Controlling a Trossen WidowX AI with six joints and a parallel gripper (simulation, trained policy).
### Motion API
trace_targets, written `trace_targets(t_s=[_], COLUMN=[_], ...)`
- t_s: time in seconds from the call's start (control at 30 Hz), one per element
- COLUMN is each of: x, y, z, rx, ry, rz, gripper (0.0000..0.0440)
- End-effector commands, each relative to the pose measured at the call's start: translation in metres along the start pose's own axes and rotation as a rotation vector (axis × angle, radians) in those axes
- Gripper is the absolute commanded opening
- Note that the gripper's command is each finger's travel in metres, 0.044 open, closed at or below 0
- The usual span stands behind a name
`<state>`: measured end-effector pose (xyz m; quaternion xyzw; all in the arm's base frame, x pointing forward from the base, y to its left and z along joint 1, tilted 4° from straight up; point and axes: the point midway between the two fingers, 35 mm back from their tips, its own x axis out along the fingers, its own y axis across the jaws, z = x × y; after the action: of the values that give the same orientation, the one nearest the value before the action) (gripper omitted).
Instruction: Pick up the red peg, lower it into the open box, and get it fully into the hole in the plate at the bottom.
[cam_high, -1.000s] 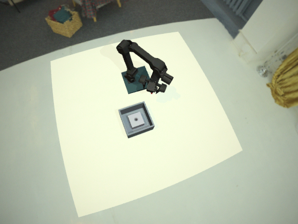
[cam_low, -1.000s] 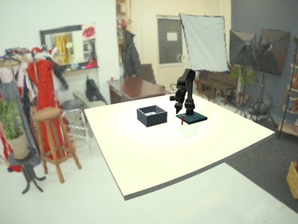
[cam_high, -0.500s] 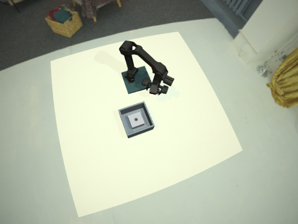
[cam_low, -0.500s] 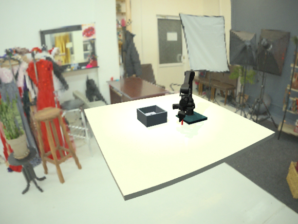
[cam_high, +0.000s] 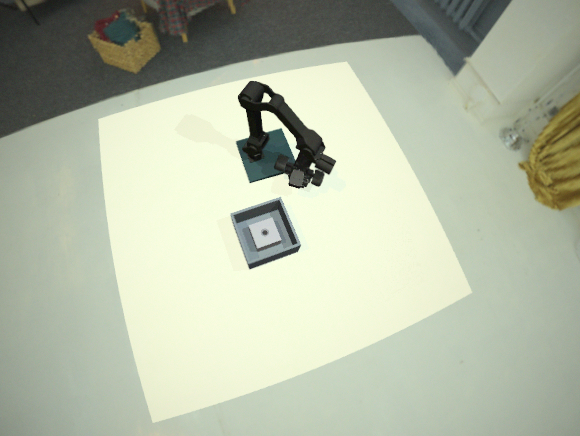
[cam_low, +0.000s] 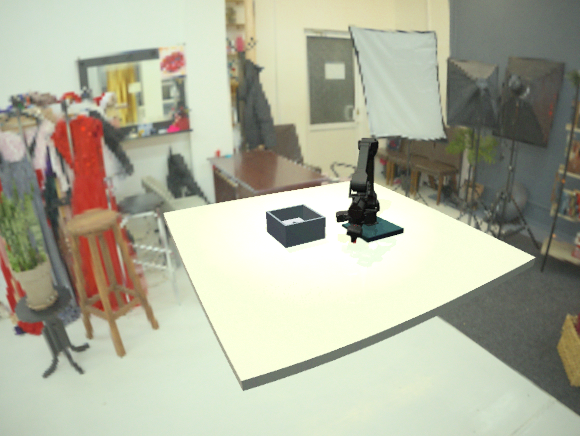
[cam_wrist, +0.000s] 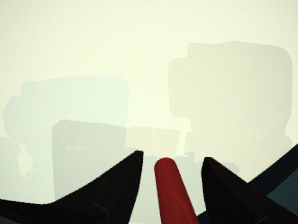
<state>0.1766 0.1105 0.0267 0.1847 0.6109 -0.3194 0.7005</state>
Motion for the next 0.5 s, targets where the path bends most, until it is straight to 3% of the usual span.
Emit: trace_targets(t_s=[0.0,0.13,0.47], x=[0.005,0.003,-0.038], y=[-0.004,-0.006,-0.010], z=[-0.002,0.001,0.028], rx=[-0.008,-0.017,-0.036], ry=[0.012,0.002,-0.086], rz=[-0.031,-0.052,-0.025], gripper=[0.0077,0.0005,0.0000])
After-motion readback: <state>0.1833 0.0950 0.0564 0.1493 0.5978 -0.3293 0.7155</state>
